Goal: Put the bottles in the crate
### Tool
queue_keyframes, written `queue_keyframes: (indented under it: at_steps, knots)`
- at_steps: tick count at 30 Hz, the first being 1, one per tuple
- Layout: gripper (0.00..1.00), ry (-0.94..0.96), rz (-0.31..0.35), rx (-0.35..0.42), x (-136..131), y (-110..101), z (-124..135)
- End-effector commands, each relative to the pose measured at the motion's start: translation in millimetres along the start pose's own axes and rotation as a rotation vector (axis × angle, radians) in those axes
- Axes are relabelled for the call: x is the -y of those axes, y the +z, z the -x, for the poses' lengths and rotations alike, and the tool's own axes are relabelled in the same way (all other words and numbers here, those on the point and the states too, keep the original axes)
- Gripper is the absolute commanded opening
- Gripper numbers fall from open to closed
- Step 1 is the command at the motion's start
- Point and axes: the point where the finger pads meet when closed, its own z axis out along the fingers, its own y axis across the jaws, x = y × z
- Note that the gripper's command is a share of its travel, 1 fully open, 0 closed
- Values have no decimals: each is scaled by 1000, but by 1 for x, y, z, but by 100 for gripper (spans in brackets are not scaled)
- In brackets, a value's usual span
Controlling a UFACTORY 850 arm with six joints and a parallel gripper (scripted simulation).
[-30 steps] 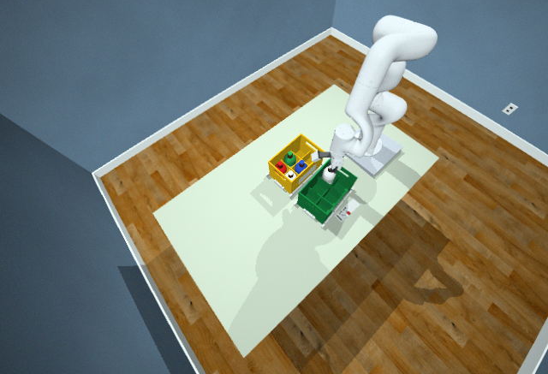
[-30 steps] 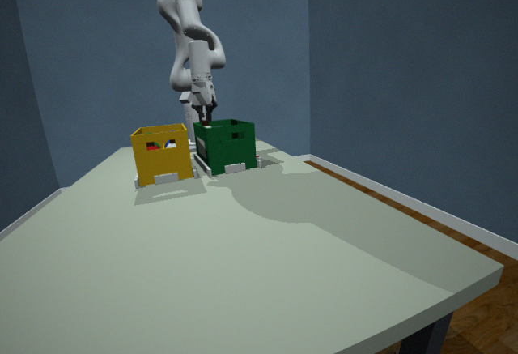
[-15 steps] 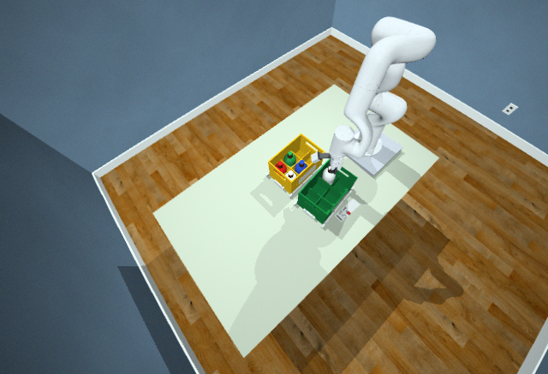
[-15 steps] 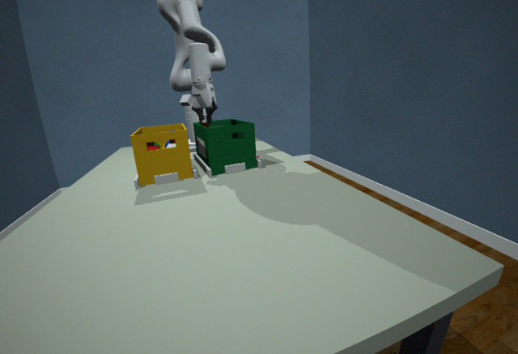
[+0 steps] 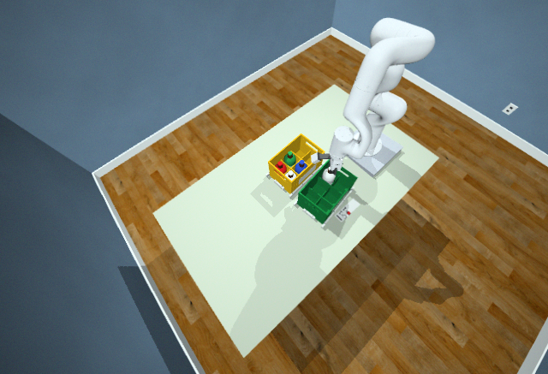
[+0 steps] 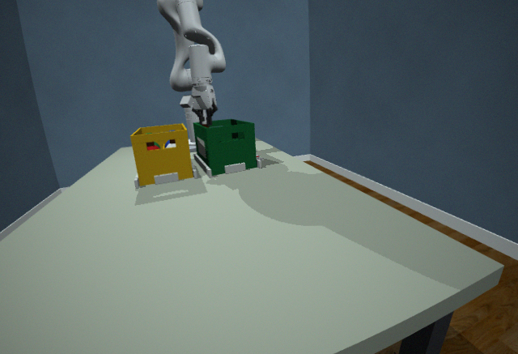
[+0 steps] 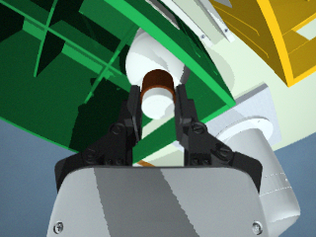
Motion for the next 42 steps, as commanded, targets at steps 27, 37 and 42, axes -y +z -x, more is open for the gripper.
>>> queue_keyframes:
  at_steps: [27,37,42]
  knots:
    - [0,0,-1,-1,1,12,-1]
    - [0,0,-1,-1,1,17,-1]
    - [0,0,-1,-1,1,19,-1]
